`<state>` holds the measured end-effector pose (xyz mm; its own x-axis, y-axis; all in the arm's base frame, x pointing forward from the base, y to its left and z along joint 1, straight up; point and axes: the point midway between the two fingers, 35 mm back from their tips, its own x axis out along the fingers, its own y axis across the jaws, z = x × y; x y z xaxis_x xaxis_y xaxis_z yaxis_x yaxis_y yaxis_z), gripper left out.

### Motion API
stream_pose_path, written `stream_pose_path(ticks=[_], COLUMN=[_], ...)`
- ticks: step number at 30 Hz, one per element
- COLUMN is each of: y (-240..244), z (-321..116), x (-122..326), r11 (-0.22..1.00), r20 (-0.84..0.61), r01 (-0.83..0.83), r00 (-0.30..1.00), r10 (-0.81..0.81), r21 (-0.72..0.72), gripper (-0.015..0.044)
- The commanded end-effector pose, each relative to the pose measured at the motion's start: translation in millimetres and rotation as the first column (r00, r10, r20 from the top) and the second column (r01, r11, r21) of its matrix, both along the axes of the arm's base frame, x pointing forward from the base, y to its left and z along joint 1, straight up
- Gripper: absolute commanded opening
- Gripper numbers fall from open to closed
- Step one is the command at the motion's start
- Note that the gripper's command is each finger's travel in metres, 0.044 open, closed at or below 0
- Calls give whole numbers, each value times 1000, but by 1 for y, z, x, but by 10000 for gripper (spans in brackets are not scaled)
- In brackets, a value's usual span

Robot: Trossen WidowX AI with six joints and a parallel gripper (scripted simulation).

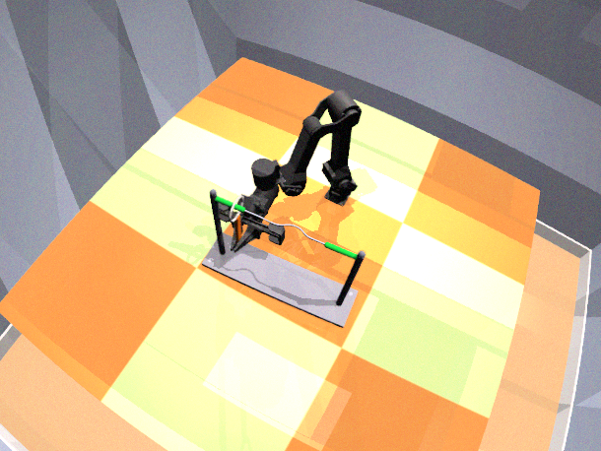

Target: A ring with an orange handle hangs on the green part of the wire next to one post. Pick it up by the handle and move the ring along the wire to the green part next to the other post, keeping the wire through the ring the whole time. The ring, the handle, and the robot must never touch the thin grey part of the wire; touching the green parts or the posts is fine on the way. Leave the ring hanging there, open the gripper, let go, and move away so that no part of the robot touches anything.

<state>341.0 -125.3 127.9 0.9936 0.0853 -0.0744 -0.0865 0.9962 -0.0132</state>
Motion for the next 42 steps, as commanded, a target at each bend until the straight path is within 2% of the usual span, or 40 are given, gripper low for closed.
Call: stream_pose_path(ticks=[1, 22, 42], y=[-1, -1, 18], z=[7, 7, 7], x=[0, 0, -1], r11=[1000, 1000, 1000], r20=[2, 2, 4], r01=[3, 3, 4], r00=[1000, 1000, 1000], r10=[-3, -3, -4], r21=[-2, -2, 2], gripper=[-150, -150, -150])
